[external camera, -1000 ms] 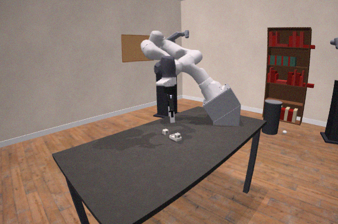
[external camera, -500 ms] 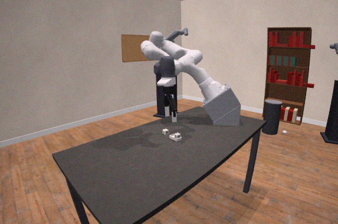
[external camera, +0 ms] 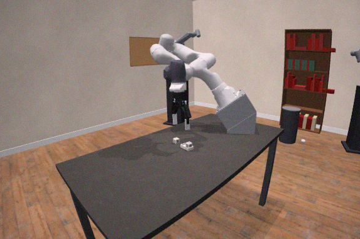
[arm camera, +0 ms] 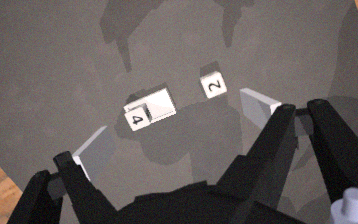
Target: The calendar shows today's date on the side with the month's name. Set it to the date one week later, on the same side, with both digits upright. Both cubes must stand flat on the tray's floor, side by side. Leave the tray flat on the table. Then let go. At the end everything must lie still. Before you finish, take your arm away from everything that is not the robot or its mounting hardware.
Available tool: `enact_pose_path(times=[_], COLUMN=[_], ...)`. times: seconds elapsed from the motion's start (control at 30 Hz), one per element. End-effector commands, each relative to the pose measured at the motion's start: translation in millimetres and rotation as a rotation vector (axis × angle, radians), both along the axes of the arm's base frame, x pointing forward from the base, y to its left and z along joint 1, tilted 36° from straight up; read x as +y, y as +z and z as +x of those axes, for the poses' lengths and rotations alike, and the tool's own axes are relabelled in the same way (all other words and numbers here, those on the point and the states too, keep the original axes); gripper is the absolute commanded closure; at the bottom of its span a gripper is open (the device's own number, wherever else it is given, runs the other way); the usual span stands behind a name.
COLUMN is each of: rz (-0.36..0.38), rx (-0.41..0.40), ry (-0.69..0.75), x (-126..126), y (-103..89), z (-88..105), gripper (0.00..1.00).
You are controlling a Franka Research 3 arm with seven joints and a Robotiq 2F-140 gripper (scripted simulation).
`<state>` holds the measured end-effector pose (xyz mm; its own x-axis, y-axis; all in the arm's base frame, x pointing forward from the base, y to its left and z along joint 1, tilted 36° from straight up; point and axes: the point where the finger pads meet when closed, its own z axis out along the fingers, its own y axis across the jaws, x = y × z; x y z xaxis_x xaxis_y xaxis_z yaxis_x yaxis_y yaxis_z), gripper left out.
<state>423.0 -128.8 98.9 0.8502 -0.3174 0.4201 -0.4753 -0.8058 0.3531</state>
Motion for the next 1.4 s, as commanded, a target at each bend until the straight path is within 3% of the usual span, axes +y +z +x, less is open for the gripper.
enact_pose_path(times=[0.0,1.37], rz=[-0.034,-0.187], rx=[0.091,0.398], ry=[0.145,0.651], x=[-2.9,-20.8], y=[1.4,8.5], z=[-0.7,-6.9], gripper=[0.0,0.0])
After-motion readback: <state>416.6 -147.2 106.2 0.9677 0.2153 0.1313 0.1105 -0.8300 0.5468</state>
